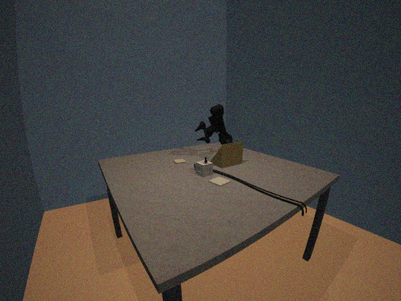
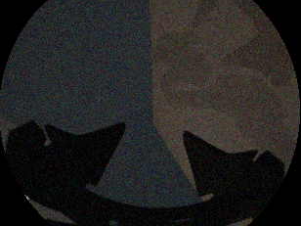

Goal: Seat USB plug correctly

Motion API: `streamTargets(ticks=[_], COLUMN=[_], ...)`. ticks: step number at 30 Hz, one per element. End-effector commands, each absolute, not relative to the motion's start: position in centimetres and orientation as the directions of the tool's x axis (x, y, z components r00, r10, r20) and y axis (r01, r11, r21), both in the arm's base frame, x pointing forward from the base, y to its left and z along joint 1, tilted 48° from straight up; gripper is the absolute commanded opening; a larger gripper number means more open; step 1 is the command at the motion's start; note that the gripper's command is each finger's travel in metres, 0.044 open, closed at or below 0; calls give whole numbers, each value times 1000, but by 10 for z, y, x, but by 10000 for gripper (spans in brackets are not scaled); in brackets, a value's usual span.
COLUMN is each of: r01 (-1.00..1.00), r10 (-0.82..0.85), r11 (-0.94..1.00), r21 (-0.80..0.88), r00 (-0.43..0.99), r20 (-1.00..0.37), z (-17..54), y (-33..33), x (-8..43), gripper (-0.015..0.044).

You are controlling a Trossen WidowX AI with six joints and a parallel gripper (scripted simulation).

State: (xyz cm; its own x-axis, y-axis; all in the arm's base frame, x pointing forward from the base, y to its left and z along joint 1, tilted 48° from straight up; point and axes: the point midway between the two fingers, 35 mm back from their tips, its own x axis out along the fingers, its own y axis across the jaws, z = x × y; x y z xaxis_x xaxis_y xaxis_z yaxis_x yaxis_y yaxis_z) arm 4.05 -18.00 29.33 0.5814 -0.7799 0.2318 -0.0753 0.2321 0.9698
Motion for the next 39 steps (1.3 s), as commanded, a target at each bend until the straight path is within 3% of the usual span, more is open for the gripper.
streamTargets(ticks=[1, 8, 14, 24, 32, 39], r01=[-76, -91, -23, 315, 511, 640], r10=[-779, -741, -701, -549, -291, -143], r11=[232, 220, 163, 121, 284, 557], r21=[970, 971, 986, 941, 811, 529], r00=[582, 632, 701, 811, 852, 701], r20=[232, 228, 133, -201, -434, -699], z=[294, 302, 293, 238, 184, 123], y=[-180, -207, -241, -260, -208, -158], x=[41, 55, 92, 196, 280, 323], gripper=[426, 440, 440, 440, 440, 440])
